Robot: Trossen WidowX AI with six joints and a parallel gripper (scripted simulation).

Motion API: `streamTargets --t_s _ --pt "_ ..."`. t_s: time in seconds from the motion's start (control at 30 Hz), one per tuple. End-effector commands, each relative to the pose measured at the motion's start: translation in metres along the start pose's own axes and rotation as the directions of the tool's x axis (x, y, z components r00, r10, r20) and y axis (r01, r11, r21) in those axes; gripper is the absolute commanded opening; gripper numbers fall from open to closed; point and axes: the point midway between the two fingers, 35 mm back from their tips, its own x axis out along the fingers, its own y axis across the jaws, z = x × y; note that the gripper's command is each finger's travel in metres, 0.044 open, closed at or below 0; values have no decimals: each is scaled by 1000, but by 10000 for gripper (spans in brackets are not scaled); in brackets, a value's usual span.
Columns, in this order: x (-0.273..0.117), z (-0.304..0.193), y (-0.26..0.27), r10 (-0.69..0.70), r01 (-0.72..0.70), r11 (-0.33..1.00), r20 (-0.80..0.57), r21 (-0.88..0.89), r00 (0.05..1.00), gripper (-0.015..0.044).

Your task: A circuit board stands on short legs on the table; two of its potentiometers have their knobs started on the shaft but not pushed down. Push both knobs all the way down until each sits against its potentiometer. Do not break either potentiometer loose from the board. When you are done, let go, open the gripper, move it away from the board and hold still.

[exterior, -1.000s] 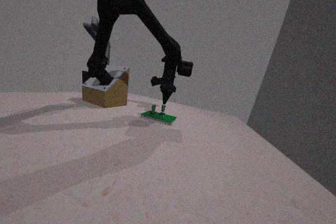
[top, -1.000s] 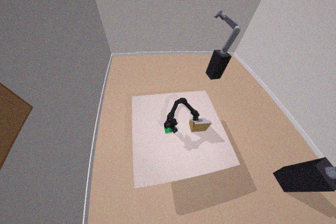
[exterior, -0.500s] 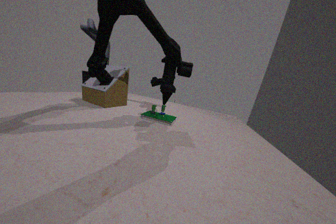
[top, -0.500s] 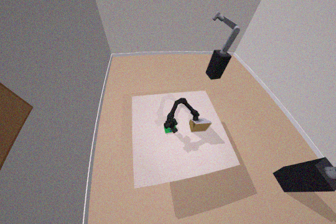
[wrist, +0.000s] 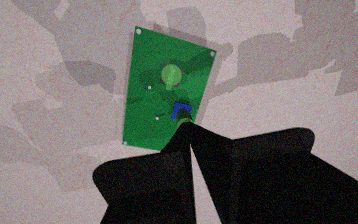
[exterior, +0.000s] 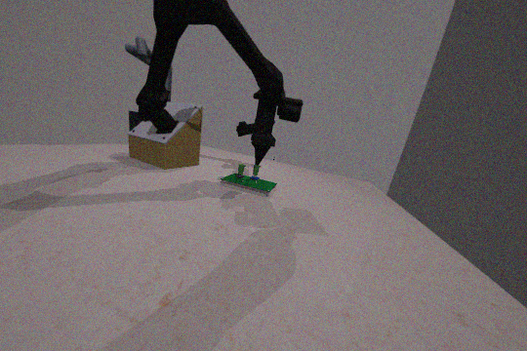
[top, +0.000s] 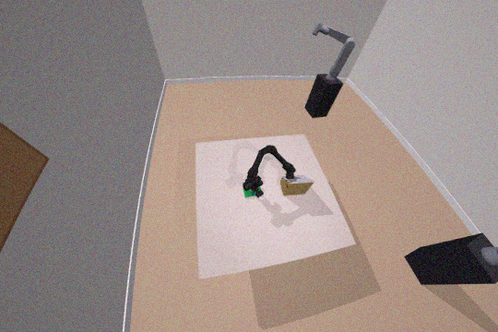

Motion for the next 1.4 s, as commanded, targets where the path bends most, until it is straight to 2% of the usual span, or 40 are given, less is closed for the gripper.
streamTargets --t_s 0.0,1.37 --pt "0 0 1 5 -5 1000 -1 -5 1000 0" --pt "4 0 1 7 -7 1000 4 0 1000 0"
